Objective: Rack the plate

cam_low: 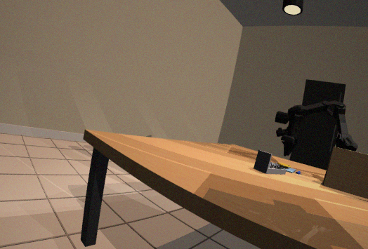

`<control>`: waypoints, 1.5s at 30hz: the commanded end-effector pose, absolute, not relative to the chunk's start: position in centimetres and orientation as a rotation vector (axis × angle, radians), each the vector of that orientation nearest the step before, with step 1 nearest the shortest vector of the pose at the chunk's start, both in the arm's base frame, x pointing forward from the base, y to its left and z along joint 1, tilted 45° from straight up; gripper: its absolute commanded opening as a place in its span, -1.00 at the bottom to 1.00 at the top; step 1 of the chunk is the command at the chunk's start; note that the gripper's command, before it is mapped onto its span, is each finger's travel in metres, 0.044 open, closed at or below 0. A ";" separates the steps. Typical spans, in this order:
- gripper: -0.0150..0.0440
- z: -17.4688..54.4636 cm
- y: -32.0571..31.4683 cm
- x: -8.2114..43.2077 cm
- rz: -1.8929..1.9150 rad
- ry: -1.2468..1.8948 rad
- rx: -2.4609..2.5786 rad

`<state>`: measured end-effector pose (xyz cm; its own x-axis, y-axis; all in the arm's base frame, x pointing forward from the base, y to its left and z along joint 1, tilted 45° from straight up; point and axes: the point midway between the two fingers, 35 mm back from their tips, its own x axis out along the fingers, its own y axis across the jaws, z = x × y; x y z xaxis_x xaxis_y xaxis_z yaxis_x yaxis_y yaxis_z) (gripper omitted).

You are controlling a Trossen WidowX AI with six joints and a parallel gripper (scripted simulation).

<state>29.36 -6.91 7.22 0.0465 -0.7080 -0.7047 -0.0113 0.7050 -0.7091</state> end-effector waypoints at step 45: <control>0.86 2.8 -10.8 29.3 -0.585 1.453 -0.639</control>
<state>29.39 -10.85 2.89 0.0411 -0.7082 -0.7048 -0.0127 0.7049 -0.7091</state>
